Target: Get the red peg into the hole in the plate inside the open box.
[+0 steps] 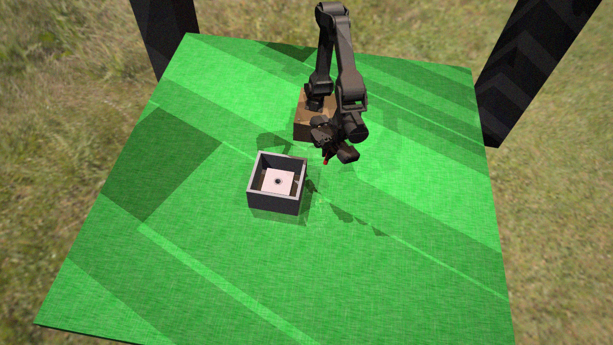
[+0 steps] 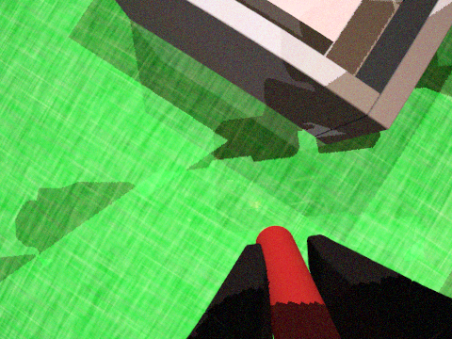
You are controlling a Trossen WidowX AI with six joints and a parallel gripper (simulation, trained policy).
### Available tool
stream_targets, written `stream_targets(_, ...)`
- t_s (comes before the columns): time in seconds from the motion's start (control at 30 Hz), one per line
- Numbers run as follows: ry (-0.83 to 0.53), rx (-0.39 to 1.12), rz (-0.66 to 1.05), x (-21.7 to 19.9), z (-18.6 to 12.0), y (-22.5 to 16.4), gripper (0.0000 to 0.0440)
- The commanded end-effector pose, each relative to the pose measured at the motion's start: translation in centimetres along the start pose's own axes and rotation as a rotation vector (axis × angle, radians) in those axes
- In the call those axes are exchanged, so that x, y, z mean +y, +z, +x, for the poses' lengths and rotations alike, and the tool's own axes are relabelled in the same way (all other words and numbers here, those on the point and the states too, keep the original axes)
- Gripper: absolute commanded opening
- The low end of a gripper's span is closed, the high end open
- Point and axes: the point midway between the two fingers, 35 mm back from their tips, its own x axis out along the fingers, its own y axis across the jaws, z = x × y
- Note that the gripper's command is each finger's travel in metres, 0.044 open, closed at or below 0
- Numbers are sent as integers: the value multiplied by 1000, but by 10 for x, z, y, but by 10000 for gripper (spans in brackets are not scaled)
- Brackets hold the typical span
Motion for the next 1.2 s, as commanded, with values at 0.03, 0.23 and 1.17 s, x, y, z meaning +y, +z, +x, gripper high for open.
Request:
stream_targets(0.03, -15, -17, 17, -2, -1, 21, 0)
stream_targets(0.23, -28, -32, 57, -7, 1, 47, 0)
stream_targets(1.17, -68, -19, 216, -34, 48, 133, 7)
